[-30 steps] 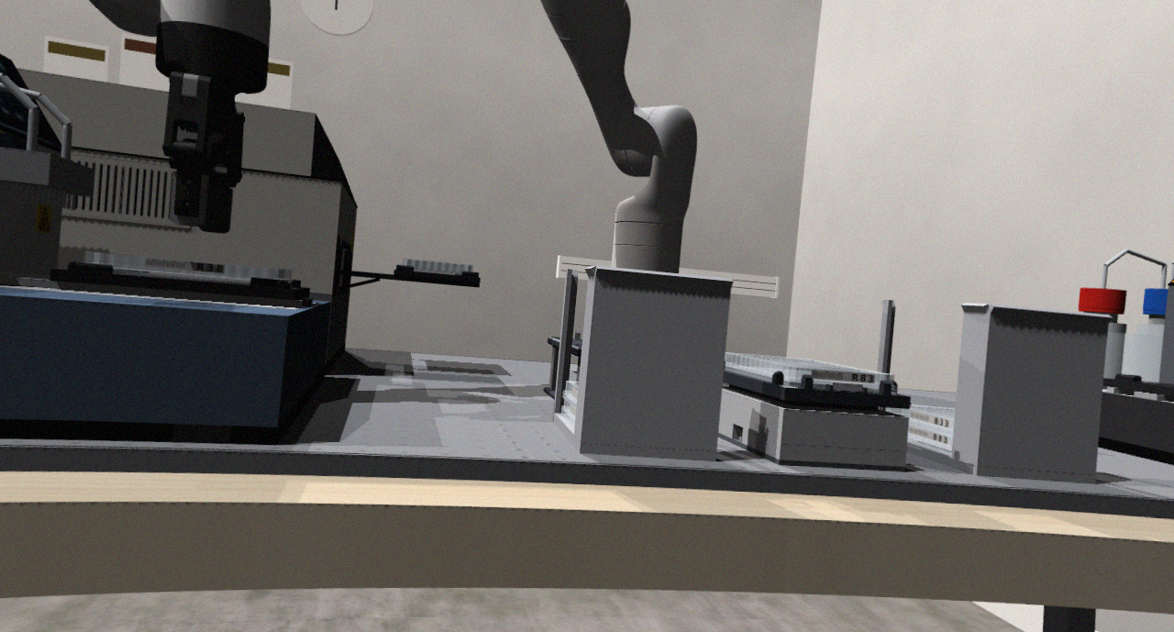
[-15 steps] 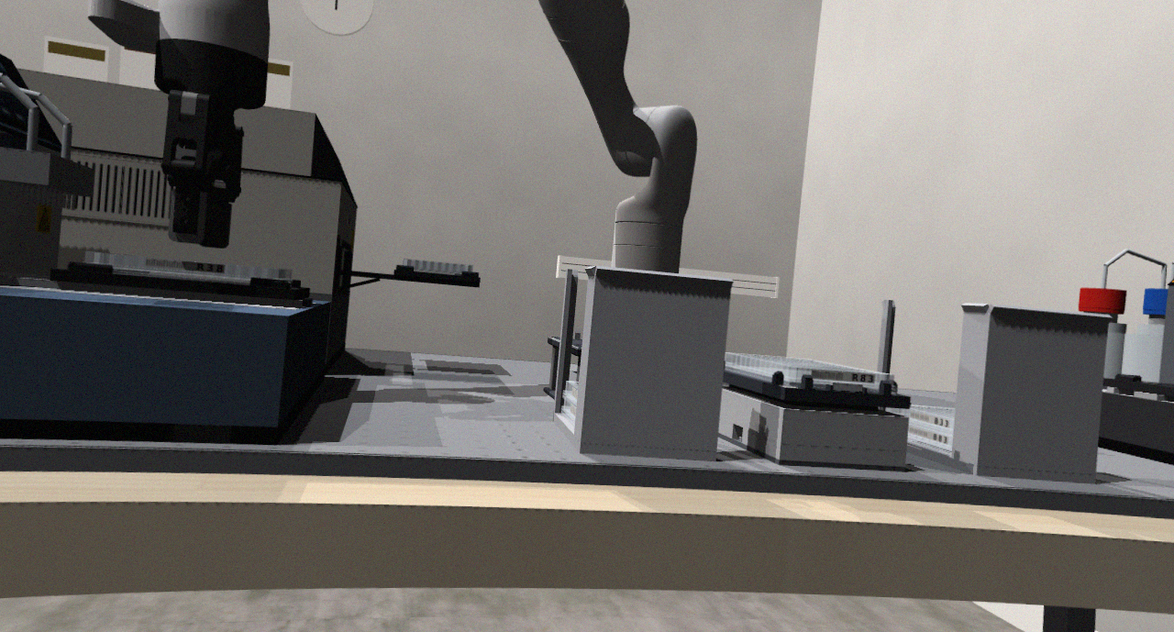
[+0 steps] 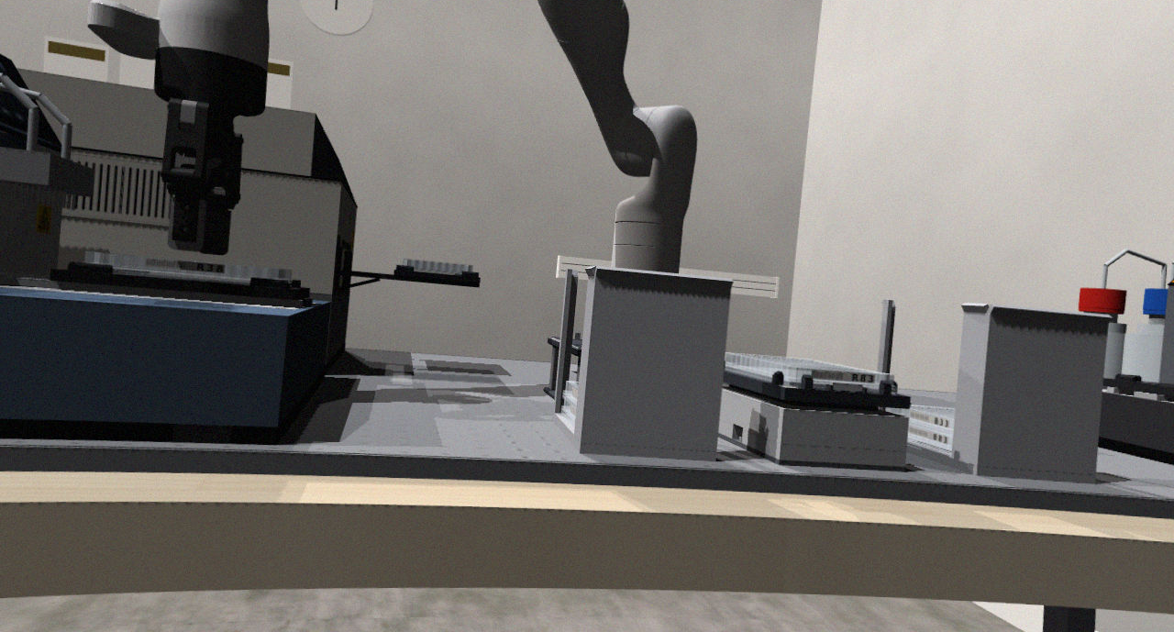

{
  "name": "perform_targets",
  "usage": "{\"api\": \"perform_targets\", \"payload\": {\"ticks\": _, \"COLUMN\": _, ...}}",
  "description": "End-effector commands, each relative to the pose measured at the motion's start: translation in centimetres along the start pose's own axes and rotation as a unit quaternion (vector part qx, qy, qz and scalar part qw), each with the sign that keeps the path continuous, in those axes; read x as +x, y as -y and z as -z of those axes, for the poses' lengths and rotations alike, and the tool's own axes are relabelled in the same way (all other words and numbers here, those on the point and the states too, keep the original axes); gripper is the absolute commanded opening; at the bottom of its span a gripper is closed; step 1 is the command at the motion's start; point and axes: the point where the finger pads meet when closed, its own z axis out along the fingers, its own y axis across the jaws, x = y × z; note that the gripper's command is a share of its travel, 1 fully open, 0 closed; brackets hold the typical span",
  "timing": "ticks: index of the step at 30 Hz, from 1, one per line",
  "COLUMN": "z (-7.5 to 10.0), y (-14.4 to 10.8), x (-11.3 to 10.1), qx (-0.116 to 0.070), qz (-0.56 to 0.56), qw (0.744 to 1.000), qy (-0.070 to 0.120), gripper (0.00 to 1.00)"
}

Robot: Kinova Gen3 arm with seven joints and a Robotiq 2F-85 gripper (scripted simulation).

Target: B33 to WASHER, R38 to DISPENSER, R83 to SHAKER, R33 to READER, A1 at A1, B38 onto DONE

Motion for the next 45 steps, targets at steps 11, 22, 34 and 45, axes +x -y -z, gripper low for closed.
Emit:
{"api": "perform_targets", "payload": {"ticks": 11, "z": -0.1, "y": 0.1, "x": 0.1, "qx": 0.001, "qz": 0.0, "qw": 1.0, "qy": -0.001, "gripper": 1.0}}
{"api": "perform_targets", "payload": {"ticks": 22, "z": -0.4, "y": 0.1, "x": 0.1, "qx": 0.001, "qz": 0.0, "qw": 1.0, "qy": -0.001, "gripper": 1.0}}
{"api": "perform_targets", "payload": {"ticks": 34, "z": -0.7, "y": 0.1, "x": 0.1, "qx": 0.001, "qz": 0.0, "qw": 1.0, "qy": -0.001, "gripper": 1.0}}
{"api": "perform_targets", "payload": {"ticks": 45, "z": -1.0, "y": 0.1, "x": 0.1, "qx": 0.001, "qz": 0.0, "qw": 1.0, "qy": -0.001, "gripper": 1.0}}
